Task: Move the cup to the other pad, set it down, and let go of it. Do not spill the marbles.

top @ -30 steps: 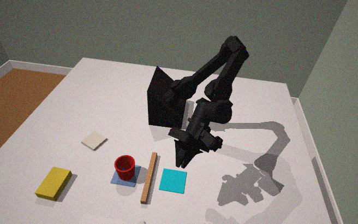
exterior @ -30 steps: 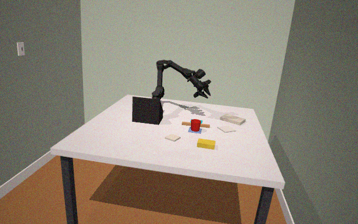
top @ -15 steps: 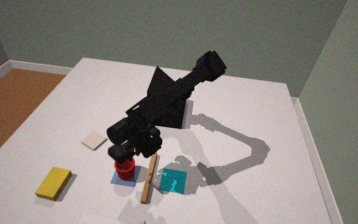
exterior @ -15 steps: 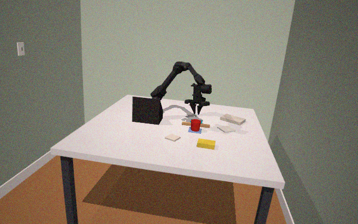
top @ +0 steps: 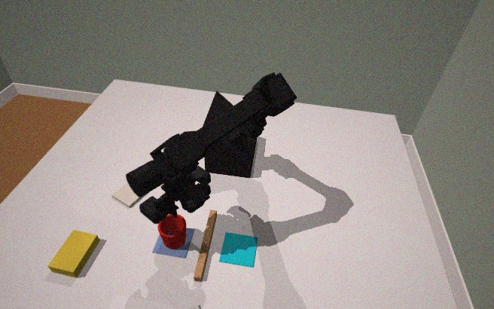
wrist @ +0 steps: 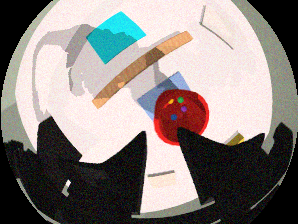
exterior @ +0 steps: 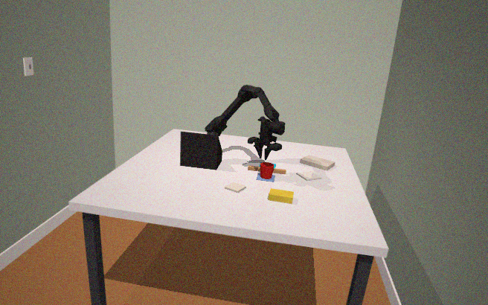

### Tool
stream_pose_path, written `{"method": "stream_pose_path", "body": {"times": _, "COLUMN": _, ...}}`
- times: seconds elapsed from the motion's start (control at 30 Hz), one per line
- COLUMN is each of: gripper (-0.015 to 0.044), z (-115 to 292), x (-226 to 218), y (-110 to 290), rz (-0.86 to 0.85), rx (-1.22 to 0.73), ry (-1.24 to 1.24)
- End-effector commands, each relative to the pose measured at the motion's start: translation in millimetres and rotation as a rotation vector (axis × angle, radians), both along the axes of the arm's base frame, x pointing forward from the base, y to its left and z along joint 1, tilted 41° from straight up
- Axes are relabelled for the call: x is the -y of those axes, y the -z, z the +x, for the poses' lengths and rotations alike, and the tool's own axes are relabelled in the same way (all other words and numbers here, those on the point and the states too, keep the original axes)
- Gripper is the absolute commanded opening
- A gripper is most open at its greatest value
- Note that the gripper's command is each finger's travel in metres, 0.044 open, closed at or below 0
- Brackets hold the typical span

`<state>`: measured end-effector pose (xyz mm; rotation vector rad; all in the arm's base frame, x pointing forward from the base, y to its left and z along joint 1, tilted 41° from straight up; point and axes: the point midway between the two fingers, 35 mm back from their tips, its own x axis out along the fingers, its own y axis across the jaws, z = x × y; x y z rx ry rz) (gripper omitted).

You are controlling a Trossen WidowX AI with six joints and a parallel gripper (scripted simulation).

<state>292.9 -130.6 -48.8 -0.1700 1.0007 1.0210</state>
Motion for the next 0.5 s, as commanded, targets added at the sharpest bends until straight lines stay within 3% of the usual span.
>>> {"method": "stream_pose_path", "body": {"times": 0.0, "gripper": 0.0148, "z": 0.9, "x": -5.5, "y": 5.3, "rz": 0.006, "rx": -0.003, "ry": -0.003}}
{"method": "stream_pose_path", "body": {"times": 0.47, "gripper": 0.0148, "z": 4.4, "x": -19.6, "y": 22.9, "rz": 0.007, "rx": -0.002, "ry": -0.003}}
